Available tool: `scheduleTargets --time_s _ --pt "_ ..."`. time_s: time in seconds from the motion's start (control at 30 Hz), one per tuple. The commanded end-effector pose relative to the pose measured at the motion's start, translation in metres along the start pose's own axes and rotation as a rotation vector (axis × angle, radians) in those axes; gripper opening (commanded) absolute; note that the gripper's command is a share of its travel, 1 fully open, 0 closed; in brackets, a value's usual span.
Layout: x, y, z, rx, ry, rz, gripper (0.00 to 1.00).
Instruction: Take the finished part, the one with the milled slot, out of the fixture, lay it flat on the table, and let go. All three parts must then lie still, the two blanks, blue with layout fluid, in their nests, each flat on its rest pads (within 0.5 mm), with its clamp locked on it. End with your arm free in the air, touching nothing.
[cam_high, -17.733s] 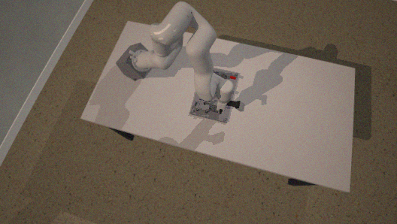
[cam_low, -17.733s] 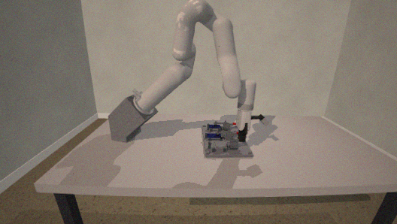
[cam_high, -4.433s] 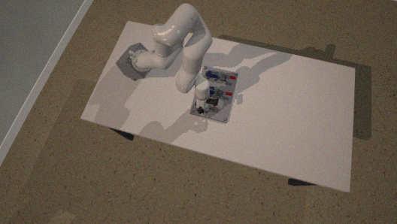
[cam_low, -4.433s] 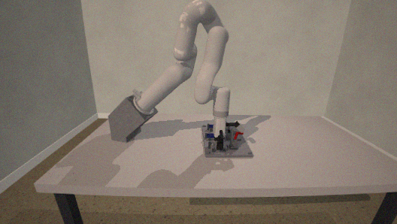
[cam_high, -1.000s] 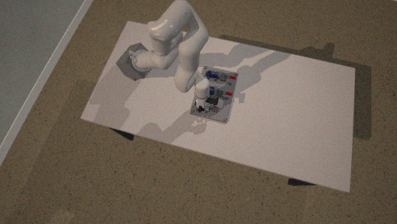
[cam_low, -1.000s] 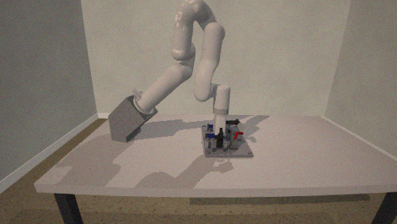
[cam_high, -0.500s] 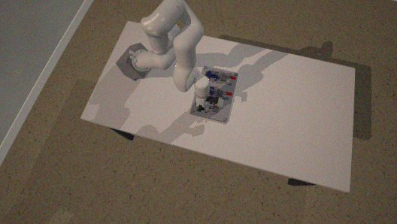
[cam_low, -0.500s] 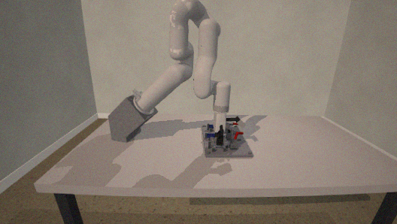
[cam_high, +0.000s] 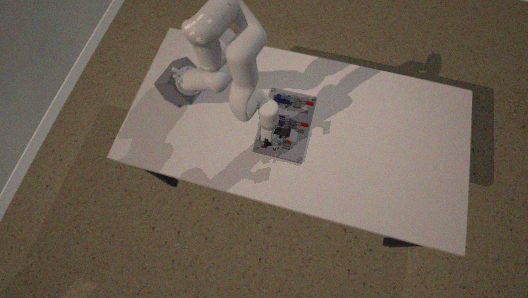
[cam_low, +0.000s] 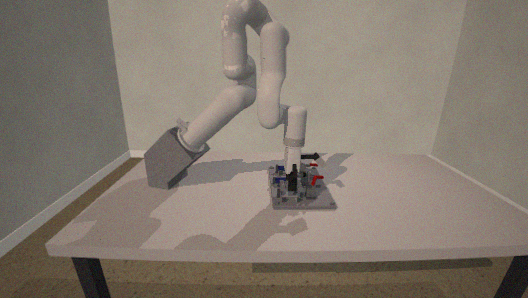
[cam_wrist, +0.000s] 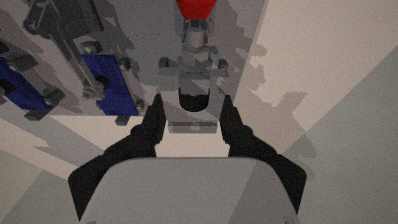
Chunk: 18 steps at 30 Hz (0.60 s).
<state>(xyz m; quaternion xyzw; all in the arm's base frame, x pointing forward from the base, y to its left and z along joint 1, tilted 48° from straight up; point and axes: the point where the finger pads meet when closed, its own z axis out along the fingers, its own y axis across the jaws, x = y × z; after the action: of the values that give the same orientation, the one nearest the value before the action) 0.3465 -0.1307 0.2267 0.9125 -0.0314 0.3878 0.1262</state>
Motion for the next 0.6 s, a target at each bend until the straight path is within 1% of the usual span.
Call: scheduleTargets --time_s 0.0,0.33,0.57 --pt "0.001 0.0002 -0.0017 -0.001 0.002 0.0 0.0" --pt "0.0008 0.0002 -0.0025 -0.001 0.002 0.0 0.0" --pt "-0.0012 0.0002 -0.011 -0.001 0.002 0.0 0.0"
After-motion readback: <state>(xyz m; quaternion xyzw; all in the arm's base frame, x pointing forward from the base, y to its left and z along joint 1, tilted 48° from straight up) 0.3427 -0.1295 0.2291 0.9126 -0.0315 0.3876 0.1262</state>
